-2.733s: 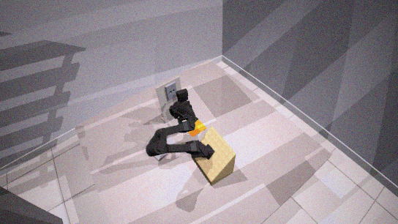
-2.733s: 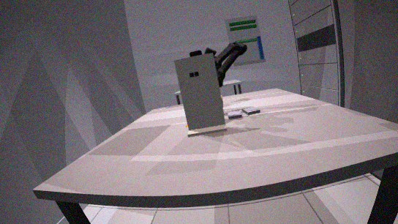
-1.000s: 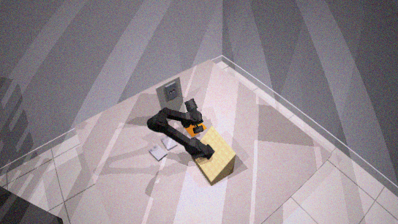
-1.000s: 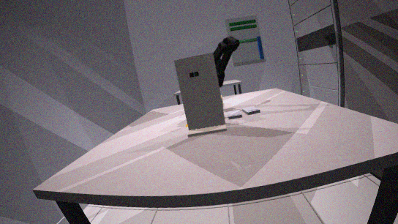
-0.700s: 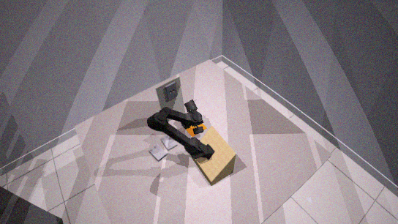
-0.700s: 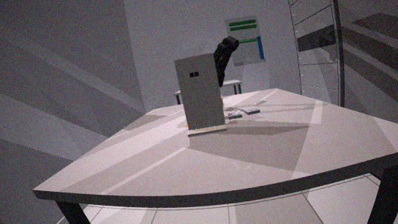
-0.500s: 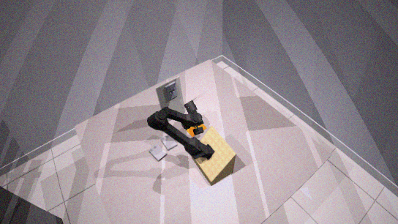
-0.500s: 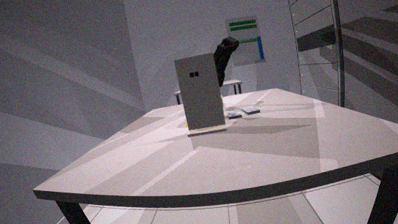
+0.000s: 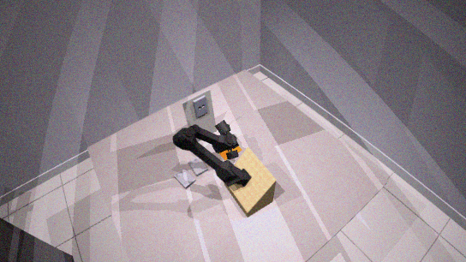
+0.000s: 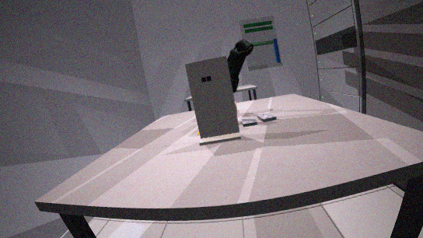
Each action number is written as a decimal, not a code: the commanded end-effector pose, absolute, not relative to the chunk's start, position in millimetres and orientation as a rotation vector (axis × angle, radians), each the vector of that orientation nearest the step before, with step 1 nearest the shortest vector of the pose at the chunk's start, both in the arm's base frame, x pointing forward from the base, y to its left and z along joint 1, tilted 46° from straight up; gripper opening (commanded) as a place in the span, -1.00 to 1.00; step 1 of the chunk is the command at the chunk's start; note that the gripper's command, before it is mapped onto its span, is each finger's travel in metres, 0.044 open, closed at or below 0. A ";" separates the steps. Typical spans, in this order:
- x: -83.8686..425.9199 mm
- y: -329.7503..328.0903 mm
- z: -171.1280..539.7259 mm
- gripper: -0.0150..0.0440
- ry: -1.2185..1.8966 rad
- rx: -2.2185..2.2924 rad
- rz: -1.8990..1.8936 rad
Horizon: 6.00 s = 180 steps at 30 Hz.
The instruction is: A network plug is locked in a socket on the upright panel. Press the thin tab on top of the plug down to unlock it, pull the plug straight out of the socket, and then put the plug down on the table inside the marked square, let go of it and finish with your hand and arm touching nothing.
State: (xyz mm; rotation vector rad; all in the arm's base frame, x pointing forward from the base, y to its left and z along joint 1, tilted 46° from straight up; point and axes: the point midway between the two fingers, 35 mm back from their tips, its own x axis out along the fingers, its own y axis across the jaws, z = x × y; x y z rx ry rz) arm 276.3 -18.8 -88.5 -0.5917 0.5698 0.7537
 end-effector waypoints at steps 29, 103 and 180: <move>275.3 0.5 -102.3 -0.49 0.578 -0.580 0.752; 259.6 -38.4 -70.1 0.04 0.587 -0.587 0.755; 249.7 -135.3 25.2 0.04 0.591 -0.585 0.754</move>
